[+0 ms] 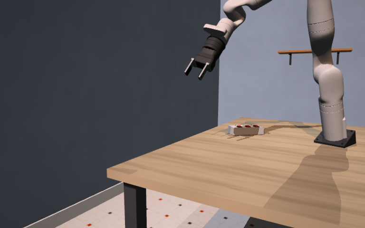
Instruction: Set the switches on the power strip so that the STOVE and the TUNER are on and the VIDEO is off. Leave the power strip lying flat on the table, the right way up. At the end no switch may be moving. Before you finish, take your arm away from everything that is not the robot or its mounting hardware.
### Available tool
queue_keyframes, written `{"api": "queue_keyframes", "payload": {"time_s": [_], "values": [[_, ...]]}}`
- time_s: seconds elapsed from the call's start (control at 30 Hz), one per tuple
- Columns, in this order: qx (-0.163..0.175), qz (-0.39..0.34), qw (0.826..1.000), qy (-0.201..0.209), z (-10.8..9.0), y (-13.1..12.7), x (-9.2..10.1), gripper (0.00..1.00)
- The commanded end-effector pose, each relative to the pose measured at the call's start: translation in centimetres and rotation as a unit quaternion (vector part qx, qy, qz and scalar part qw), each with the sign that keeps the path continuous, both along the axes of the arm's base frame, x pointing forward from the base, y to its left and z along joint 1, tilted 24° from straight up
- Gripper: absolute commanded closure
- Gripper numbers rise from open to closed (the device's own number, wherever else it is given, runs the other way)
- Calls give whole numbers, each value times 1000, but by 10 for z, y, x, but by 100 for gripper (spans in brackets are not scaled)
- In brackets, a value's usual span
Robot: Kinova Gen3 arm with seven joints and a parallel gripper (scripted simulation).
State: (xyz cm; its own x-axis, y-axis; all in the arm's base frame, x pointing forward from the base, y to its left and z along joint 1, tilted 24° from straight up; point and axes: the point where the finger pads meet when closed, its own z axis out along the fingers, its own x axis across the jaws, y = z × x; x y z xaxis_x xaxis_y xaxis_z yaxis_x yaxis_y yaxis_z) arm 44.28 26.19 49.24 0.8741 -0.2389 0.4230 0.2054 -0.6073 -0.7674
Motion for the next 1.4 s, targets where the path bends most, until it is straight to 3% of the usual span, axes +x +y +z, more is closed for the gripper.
{"api": "queue_keyframes", "payload": {"time_s": [0.0,0.53,0.57,1.37], "values": [[0,0,1000,-1,1,0,0,0],[0,0,1000,-1,1,0,0,0],[0,0,1000,-1,1,0,0,100],[0,0,1000,-1,1,0,0,100]]}}
